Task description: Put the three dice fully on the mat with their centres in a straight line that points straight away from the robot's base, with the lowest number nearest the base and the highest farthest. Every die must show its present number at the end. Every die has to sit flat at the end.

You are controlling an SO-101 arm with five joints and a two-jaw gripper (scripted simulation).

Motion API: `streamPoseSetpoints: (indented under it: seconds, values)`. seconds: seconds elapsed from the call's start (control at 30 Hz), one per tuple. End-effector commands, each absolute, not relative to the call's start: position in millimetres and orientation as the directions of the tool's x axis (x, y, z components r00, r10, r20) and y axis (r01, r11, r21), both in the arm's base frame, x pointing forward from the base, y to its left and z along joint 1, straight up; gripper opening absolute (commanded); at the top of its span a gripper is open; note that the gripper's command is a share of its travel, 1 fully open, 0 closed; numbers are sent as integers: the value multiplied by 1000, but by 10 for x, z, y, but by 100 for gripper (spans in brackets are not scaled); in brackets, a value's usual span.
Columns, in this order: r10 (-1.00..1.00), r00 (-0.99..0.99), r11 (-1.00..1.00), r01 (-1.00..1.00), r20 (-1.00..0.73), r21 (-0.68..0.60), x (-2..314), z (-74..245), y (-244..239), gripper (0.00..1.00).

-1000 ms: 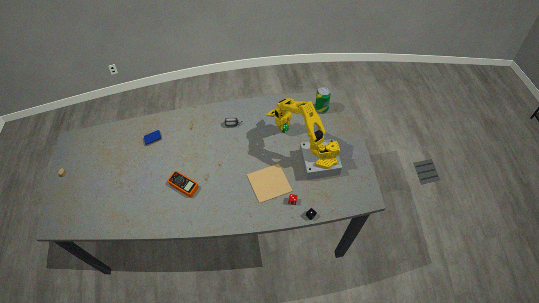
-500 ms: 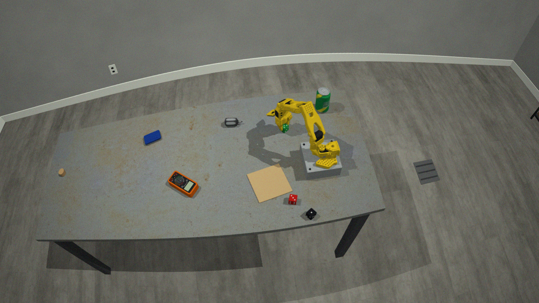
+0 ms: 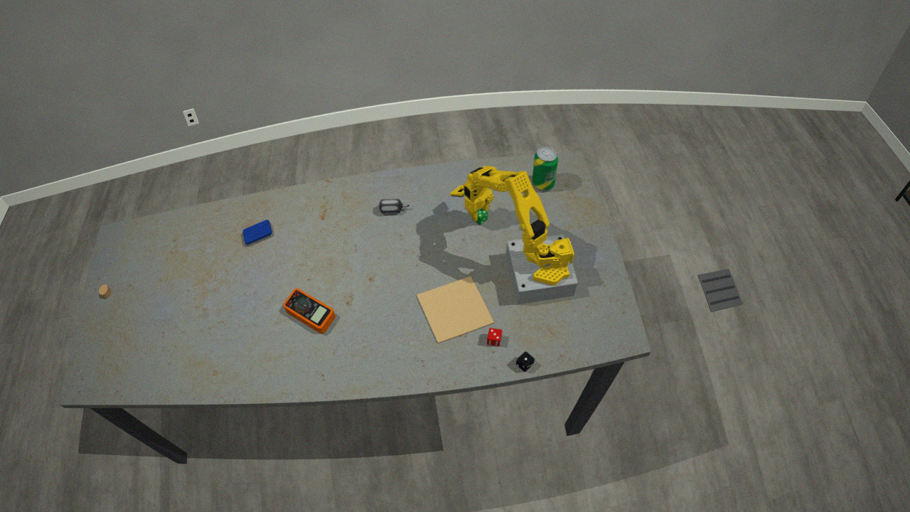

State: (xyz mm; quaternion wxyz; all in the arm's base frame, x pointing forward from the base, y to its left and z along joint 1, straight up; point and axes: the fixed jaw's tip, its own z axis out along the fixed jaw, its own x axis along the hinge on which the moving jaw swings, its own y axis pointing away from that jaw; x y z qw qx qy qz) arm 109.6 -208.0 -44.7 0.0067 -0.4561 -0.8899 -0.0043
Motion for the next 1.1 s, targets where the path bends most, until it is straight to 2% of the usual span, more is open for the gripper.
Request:
streamPoseSetpoints:
  seconds: [0.0, 0.57, 1.07]
  values:
    - [812, -582, 583, 813, 26, 5, 1076, -406, -2080, 0]
    - [812, -582, 583, 813, 26, 5, 1082, -14, -2077, 0]
    - [802, -596, 597, 803, 26, 5, 1119, 15, -2058, 0]
